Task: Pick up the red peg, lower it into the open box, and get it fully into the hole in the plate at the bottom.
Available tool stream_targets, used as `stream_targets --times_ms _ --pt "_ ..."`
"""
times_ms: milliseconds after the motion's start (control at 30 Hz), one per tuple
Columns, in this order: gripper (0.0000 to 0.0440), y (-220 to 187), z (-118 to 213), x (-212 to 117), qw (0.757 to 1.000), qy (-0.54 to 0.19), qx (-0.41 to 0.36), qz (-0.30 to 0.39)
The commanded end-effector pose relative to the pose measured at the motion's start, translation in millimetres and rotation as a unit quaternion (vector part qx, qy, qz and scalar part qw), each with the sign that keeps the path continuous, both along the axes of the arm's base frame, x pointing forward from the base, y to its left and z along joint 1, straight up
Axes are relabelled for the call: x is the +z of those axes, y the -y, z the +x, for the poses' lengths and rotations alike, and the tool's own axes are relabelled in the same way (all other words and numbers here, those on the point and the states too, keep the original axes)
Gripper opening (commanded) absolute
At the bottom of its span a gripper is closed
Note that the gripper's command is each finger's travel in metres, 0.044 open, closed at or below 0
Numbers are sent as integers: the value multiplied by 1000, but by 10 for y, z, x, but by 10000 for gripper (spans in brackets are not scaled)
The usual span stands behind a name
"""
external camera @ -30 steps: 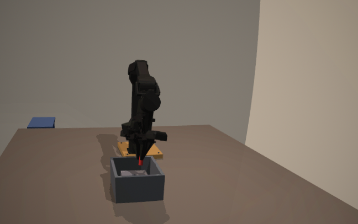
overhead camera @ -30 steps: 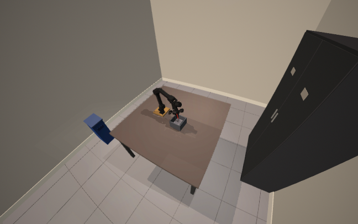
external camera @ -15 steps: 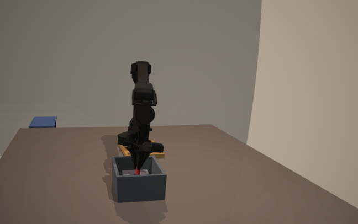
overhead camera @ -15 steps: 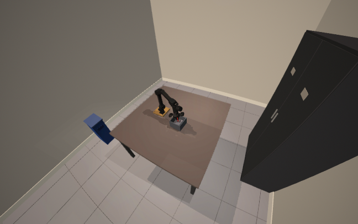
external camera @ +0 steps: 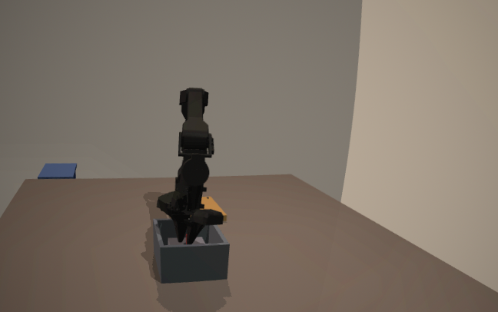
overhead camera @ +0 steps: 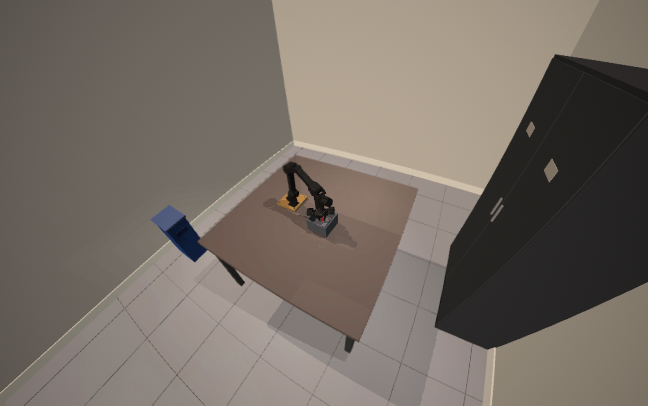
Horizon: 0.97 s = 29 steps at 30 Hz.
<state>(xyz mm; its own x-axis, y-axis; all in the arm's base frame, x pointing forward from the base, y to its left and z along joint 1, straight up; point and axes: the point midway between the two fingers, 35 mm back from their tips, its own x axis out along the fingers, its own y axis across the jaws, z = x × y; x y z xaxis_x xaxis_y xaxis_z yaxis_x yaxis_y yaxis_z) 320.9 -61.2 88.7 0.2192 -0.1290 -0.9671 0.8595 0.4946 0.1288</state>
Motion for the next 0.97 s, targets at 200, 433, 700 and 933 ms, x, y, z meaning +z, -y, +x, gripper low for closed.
stream_targets --times_ms 200,433,700,933 --pt "131 102 179 48 1000 -13 17 -1" --pt "120 208 269 57 999 -25 22 1" --pt "112 350 323 35 999 -41 23 4" --pt "109 497 342 11 998 -53 19 7"
